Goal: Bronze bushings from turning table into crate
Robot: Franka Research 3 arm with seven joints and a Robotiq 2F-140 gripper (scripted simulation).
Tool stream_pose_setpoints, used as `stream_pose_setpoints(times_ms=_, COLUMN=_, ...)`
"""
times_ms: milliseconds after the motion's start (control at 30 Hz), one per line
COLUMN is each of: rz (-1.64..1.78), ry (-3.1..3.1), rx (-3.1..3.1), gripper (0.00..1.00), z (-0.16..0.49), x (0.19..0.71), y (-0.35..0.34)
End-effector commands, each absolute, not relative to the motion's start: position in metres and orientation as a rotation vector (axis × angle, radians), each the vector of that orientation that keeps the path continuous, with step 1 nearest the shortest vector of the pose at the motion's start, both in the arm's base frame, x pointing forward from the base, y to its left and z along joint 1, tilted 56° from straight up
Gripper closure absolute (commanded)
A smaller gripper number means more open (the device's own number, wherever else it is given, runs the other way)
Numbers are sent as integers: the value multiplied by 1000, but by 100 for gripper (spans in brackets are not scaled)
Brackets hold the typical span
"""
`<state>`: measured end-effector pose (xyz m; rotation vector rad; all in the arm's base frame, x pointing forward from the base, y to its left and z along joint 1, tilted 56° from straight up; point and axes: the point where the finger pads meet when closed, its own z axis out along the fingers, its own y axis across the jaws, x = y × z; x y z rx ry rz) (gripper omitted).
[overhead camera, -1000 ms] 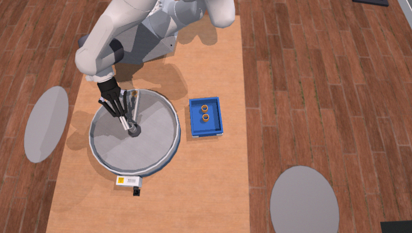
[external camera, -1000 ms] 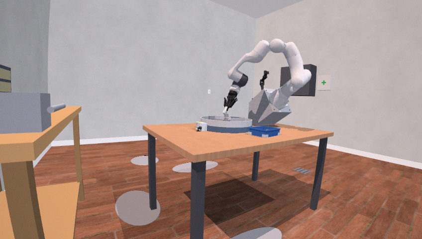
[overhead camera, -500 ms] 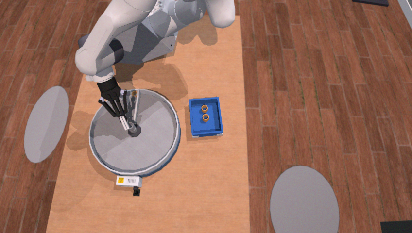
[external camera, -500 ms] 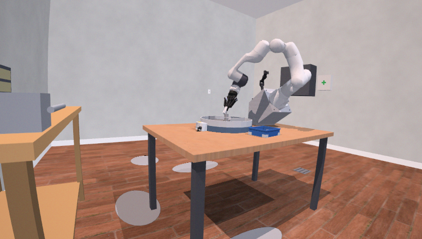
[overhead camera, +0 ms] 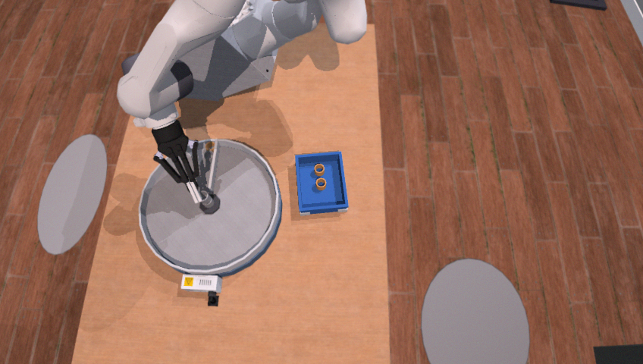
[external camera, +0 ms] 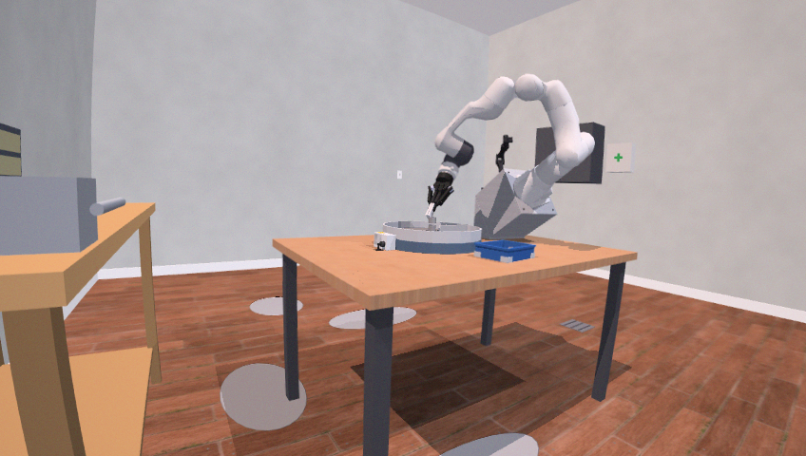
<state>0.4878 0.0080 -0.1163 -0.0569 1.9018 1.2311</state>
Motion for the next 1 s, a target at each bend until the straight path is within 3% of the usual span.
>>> stream_pose_setpoints(times_ms=0, rz=1227, ry=1901, rx=-56, gripper=100, z=-116, x=490, y=8)
stream_pose_setpoints(times_ms=967, rz=1227, ry=1901, rx=-56, gripper=100, z=-119, x=489, y=14)
